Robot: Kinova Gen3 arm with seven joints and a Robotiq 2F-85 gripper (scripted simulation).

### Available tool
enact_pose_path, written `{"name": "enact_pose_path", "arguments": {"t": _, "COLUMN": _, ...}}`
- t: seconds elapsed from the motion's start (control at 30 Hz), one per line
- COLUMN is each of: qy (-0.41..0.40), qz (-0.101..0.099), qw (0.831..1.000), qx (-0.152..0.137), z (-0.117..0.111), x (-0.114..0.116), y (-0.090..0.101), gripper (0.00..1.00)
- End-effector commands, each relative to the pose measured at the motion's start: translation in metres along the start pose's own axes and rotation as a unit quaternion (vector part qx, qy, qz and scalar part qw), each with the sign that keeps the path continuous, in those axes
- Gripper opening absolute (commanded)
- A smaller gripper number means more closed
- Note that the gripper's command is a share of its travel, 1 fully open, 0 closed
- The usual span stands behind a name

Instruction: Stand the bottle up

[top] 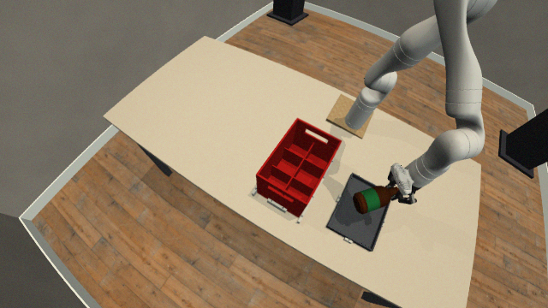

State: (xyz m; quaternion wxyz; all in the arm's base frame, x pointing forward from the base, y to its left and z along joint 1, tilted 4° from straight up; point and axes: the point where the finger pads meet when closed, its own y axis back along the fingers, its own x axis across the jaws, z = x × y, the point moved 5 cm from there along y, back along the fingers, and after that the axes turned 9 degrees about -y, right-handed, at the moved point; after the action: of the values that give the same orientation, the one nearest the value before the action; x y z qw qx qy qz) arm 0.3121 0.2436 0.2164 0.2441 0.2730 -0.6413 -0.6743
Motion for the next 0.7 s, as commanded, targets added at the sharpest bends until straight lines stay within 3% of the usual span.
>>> {"name": "enact_pose_path", "arguments": {"t": 0.0, "qy": -0.001, "qz": -0.004, "qw": 1.0, "qx": 0.001, "z": -0.001, "x": -0.001, "y": 0.005, "gripper": 0.0}}
{"name": "enact_pose_path", "arguments": {"t": 0.67, "qy": -0.001, "qz": -0.004, "qw": 1.0, "qx": 0.001, "z": -0.001, "x": -0.001, "y": 0.029, "gripper": 0.0}}
